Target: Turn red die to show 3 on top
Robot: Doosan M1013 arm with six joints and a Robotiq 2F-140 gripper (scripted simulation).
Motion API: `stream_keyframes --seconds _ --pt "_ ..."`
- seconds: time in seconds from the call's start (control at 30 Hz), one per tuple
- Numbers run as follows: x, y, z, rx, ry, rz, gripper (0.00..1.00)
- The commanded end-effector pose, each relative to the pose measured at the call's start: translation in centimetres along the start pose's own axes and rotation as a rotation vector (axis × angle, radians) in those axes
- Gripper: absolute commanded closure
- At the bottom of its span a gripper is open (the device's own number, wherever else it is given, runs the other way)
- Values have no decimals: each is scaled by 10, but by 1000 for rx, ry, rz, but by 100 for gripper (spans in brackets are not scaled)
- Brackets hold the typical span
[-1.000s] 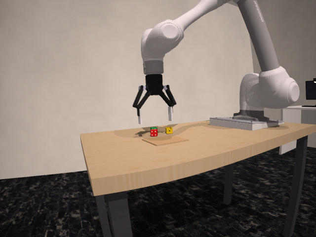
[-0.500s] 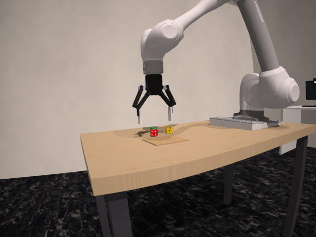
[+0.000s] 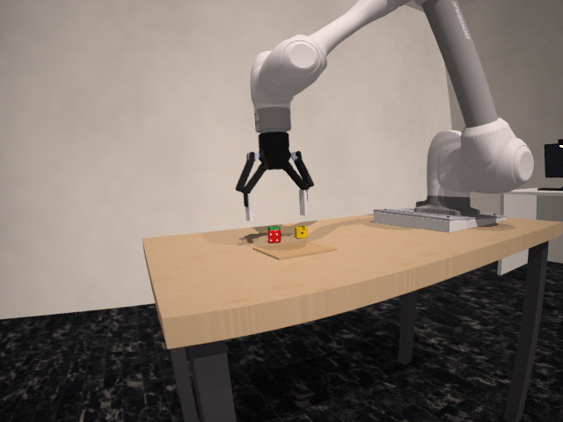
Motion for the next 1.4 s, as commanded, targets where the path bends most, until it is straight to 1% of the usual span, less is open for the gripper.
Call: stream_keyframes --seconds 0.0,0.53,0.67,0.73,0.83,1.03,1.13,1.23,1.37 --pt "3 -1 -1 3 1 8 0" --pt "3 -1 -1 3 1 8 0" --pt "3 -1 -9 3 1 8 0" --pt "3 -1 -9 3 1 8 0" --pt "3 -1 -23 3 1 8 0" --pt "3 -1 -61 3 1 8 0" --pt "3 -1 -77 3 1 8 0" --pt "3 -1 -85 3 1 8 0" --pt "3 -1 -86 3 1 8 0"
Point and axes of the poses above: the point where the finger pads meet when closed, its own z axis out along the fingers, its own x axis across the jaws, y = z × x, the point moved 8 cm from there along -z, back along the fingers, and after that the axes turned 1 degree about z, right-handed, at the moved point
